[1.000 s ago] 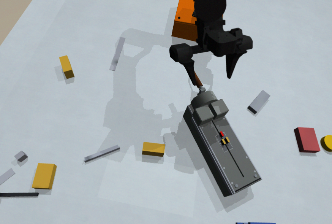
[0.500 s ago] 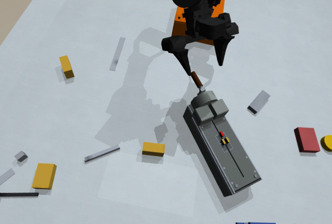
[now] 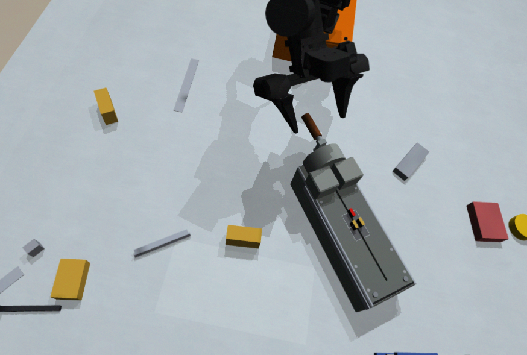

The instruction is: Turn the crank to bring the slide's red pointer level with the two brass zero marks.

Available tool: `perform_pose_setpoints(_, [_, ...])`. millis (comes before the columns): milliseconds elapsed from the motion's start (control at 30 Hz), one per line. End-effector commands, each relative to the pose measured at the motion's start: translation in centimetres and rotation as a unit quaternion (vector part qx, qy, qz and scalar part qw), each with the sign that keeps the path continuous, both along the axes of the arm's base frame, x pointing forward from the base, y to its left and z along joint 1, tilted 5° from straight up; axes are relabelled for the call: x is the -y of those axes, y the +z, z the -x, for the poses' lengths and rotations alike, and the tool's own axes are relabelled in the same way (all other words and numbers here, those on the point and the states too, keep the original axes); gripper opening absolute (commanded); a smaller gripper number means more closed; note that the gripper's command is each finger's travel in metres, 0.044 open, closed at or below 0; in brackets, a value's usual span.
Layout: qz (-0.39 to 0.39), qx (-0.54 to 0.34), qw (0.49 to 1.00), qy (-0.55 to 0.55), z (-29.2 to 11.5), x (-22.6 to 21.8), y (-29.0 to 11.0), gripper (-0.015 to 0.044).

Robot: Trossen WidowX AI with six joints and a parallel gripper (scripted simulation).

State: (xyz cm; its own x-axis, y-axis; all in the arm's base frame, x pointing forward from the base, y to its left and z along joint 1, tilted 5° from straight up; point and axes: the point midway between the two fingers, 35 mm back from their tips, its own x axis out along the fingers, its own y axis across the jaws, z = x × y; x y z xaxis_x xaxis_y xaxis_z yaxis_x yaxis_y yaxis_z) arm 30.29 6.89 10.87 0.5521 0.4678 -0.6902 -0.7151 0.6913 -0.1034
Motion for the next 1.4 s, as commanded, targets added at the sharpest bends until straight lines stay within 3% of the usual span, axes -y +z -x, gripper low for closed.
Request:
perform_pose_setpoints(0, [0.000, -0.004, 1.000, 0.003, 0.0, 0.0, -0.9, 0.0440])
perform_pose_setpoints(1067, [0.001, -0.004, 1.000, 0.003, -0.2, 0.3, -5.7, 0.0440])
perform_pose_setpoints(1367, [0.001, -0.004, 1.000, 0.003, -0.2, 0.3, -5.7, 0.0204])
